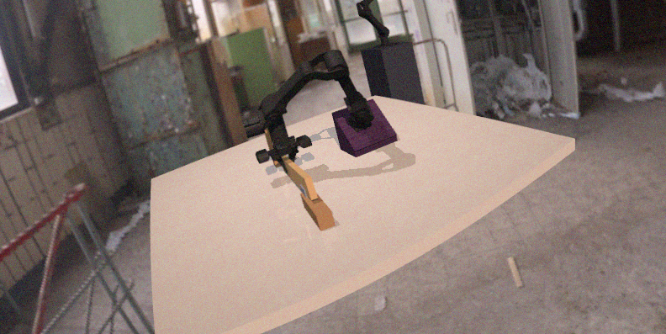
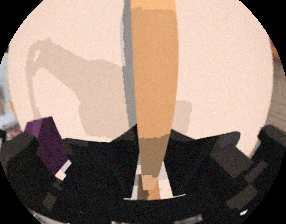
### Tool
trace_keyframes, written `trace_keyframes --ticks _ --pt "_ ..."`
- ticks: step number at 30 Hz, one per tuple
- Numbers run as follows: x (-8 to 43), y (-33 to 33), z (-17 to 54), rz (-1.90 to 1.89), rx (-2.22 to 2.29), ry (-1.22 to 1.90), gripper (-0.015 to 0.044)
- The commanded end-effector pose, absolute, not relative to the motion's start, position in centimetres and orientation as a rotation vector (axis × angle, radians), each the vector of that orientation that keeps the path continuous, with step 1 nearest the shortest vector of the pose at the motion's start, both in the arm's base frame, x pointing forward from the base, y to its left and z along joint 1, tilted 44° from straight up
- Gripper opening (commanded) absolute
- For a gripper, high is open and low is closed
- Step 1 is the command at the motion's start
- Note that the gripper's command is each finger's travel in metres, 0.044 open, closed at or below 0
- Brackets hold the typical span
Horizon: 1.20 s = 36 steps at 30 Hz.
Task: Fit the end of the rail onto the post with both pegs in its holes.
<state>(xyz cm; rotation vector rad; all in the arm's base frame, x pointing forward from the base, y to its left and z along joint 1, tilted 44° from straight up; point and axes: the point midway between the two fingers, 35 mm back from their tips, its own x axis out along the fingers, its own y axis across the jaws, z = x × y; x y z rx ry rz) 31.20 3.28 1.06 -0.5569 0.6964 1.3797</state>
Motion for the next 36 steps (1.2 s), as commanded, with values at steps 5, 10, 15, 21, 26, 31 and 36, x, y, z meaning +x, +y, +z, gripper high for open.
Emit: trace_keyframes --ticks 5,10,15,21,26,31,36 --pt "31.3 2.8 1.5 1.375 -0.558 0.689 0.0" --pt "31.4 2.6 1.7 1.375 -0.558 0.689 0.0" --pt "31.5 2.4 1.8 1.375 -0.558 0.689 0.0" --pt "31.5 2.2 2.0 1.375 -0.558 0.69 0.0" --pt "31.5 2.0 2.2 1.375 -0.558 0.69 0.0" --pt "31.6 1.9 2.4 1.375 -0.558 0.69 0.0" --pt "31.6 1.7 2.6 1.375 -0.558 0.69 0.0"
